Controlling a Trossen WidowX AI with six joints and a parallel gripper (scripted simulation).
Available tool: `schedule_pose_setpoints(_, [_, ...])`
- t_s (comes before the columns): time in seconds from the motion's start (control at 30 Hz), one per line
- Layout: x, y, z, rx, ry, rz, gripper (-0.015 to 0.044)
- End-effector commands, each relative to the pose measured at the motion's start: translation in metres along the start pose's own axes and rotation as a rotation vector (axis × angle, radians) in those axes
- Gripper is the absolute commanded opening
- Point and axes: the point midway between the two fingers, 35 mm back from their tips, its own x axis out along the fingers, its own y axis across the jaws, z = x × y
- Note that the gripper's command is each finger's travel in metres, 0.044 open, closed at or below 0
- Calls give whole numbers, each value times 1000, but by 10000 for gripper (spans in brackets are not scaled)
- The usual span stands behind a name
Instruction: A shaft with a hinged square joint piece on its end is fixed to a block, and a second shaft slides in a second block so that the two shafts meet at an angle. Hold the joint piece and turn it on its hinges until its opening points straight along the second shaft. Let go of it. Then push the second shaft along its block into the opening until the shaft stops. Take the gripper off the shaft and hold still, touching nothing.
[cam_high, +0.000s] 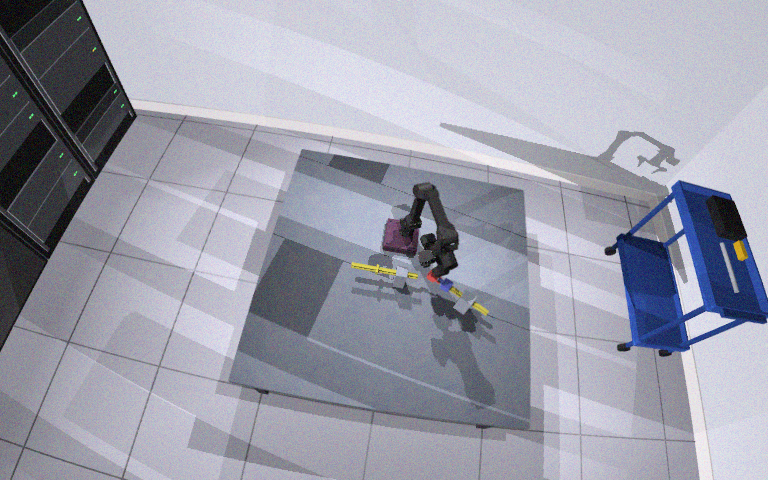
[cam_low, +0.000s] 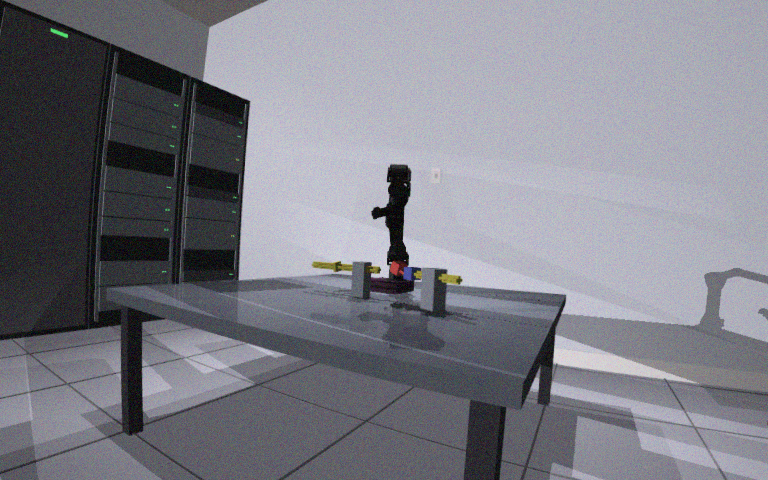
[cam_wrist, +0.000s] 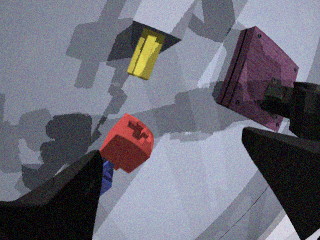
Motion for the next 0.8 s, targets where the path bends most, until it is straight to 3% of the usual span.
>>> schedule_pose_setpoints(0.0, [0,1,0,101,-14,-4,440])
schedule_pose_setpoints(0.77, [6,3,-2,752,-79,-24,440])
